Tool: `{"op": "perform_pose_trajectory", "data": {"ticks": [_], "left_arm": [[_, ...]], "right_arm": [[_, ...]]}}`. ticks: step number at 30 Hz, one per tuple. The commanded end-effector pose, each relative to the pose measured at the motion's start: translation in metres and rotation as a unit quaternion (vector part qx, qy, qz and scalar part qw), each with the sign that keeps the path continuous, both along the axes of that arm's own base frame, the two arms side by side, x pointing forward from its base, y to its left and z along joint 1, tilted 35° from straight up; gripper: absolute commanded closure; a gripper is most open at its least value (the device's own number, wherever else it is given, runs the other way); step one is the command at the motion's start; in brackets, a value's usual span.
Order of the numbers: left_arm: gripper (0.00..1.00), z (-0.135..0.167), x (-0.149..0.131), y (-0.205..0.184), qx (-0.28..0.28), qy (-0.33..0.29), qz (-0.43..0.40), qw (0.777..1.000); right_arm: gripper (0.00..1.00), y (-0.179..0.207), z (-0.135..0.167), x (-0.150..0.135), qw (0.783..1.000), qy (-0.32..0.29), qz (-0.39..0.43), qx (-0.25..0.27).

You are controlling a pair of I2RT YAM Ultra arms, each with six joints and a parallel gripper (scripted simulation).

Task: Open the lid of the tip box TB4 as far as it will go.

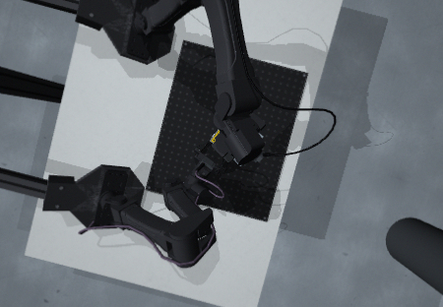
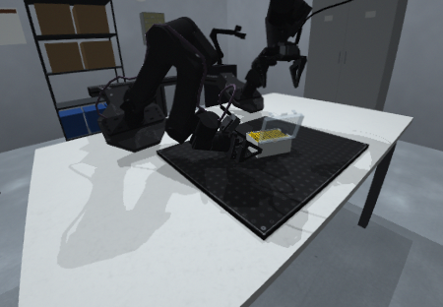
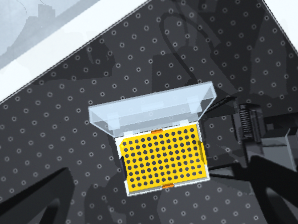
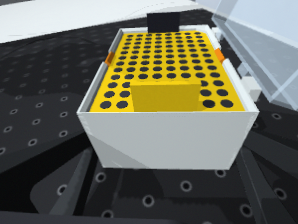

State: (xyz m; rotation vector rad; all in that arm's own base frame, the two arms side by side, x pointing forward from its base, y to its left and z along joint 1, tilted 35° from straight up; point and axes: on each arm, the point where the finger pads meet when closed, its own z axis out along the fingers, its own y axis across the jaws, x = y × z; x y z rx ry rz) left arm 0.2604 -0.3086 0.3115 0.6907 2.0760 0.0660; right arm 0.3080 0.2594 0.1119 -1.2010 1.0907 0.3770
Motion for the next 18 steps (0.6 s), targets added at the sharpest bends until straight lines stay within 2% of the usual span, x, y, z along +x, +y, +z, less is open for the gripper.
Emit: {"op": "perform_pose_trajectory", "data": {"ticks": [1,8,9,11,12,18], "left_arm": [[0.0,0.012,-0.007,-0.004,-0.016,-0.012,-0.013,1.0],[0.0,0.01,-0.004,-0.004,-0.013,-0.01,-0.01,1.0],[0.0,0.01,-0.004,-0.004,-0.013,-0.01,-0.01,1.0],[0.0,0.01,-0.004,-0.004,-0.013,-0.01,-0.01,1.0],[0.0,0.01,-0.004,-0.004,-0.013,-0.01,-0.01,1.0],[0.0,0.01,-0.004,-0.004,-0.013,-0.01,-0.01,1.0]], "right_arm": [[0.16,0.004,-0.002,-0.001,1.0,0.004,0.011,-0.002],[0.16,0.004,-0.002,-0.001,1.0,0.004,0.011,-0.002],[0.05,0.004,-0.002,-0.001,1.0,0.004,0.011,-0.002],[0.05,0.004,-0.002,-0.001,1.0,0.004,0.011,-0.002],[0.0,0.004,-0.002,-0.001,1.0,0.004,0.011,-0.002],[0.0,-0.006,0.002,-0.009,1.0,-0.005,0.01,-0.003]]}}
